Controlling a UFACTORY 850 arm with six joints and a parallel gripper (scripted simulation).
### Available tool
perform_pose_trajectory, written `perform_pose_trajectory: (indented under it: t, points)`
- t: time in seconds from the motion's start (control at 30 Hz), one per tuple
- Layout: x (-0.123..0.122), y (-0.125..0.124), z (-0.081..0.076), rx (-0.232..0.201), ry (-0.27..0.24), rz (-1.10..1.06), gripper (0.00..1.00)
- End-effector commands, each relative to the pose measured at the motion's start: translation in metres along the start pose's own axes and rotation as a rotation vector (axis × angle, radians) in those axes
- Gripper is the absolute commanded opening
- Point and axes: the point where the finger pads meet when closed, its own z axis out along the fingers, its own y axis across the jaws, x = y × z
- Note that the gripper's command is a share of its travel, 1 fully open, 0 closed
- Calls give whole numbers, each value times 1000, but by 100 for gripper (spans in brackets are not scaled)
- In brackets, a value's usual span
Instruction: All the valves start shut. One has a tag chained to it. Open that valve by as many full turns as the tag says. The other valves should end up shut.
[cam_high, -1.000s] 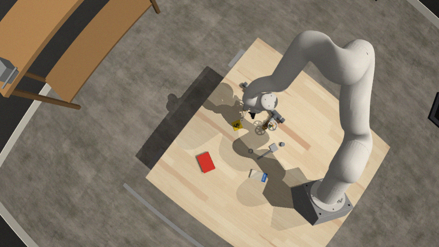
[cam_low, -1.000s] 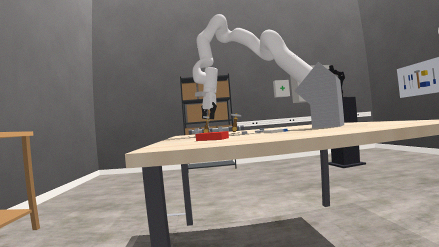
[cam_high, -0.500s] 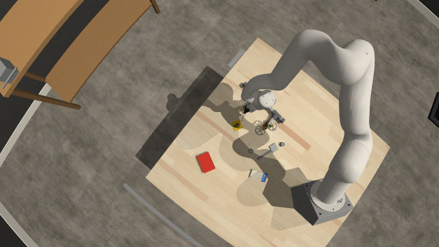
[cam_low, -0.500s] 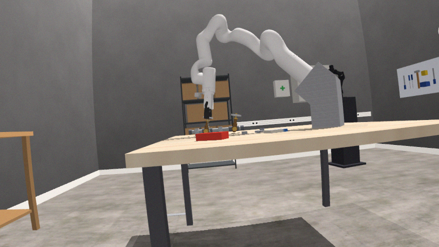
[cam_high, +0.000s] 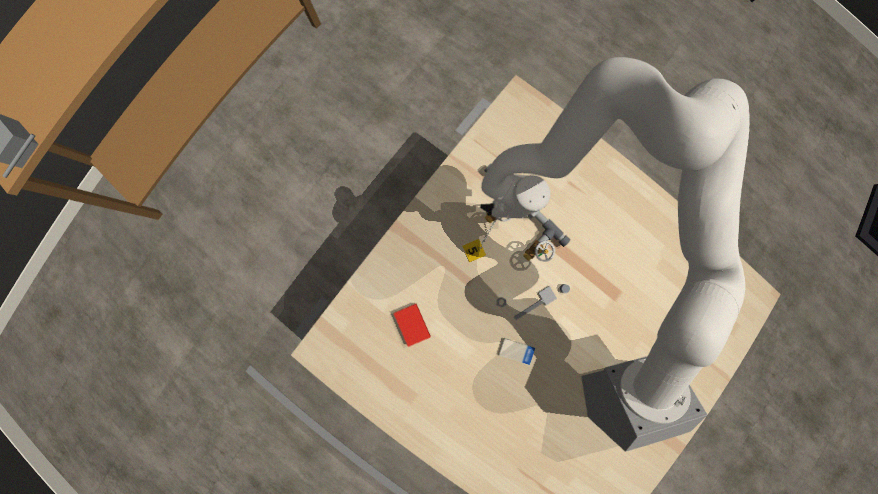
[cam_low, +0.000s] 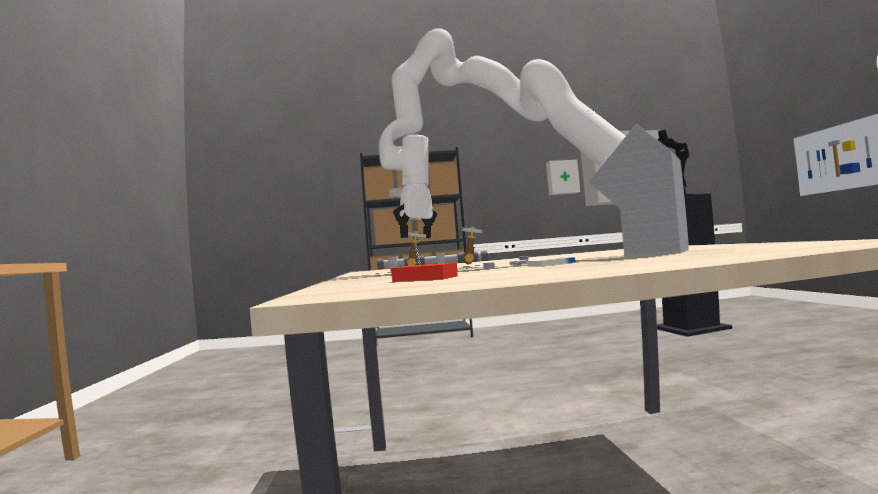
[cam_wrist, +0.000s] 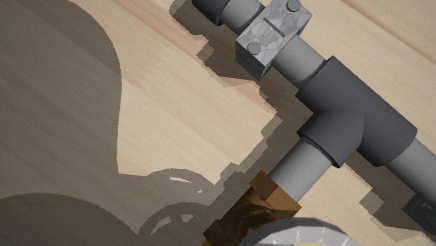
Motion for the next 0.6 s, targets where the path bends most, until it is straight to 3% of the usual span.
perform_pose_trajectory:
  t: [0.0,0.13,0.2,0.57]
  points:
    - [0,0,0,62,35,270,100]
    - [0,0,0,73,41,365,100]
    - [0,0,0,115,64,525,100]
    - [0,0,0,118,65,532,100]
